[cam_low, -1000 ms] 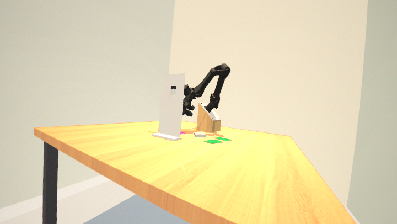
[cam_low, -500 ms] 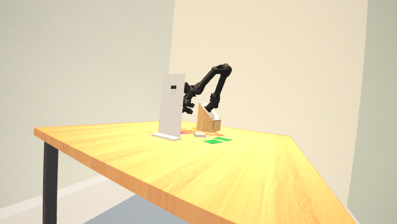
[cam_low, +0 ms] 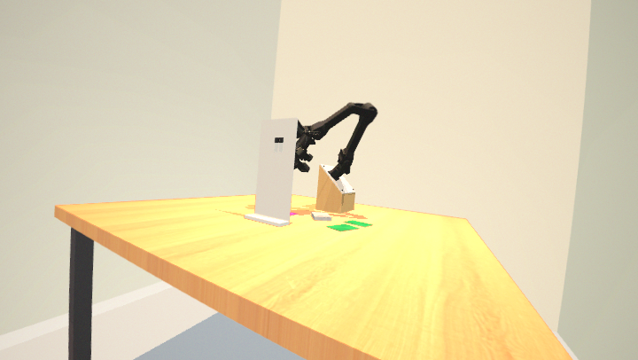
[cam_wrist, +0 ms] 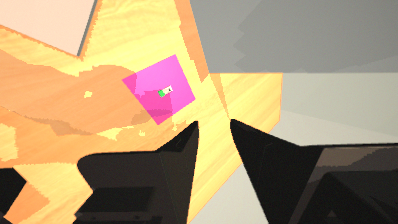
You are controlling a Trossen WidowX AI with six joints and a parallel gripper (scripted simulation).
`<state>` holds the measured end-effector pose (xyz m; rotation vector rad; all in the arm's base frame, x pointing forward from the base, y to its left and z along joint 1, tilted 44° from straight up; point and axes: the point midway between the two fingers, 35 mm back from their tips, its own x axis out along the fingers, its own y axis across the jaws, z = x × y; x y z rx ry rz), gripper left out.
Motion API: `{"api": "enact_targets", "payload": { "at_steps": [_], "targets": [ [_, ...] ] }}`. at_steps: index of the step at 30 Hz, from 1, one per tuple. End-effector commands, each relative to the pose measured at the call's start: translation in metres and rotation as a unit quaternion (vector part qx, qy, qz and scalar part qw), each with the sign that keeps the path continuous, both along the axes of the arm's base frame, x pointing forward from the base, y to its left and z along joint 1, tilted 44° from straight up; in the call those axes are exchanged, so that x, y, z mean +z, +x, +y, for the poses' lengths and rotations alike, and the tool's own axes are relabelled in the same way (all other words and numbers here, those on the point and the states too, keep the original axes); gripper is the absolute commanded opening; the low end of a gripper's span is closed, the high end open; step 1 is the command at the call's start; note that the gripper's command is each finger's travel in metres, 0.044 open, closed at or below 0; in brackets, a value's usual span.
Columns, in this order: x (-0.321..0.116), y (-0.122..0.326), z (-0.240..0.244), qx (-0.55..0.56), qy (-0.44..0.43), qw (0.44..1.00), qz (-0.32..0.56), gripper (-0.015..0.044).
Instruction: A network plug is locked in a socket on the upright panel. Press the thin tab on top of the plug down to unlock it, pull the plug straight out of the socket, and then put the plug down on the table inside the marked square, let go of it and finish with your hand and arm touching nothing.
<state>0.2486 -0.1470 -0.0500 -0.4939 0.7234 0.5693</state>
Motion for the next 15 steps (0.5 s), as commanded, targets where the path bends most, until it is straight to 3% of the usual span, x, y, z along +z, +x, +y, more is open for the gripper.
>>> {"api": "enact_targets", "payload": {
  "at_steps": [1, 12, 15],
  "targets": [
    [0.013, -0.002, -0.009, 0.002, -0.002, 1.000, -0.005, 0.0156],
    [0.041, -0.011, -0.026, 0.002, -0.002, 1.000, -0.009, 0.0156],
    [0.041, -0.011, -0.026, 0.002, -0.002, 1.000, -0.009, 0.0235]
  ]
}}
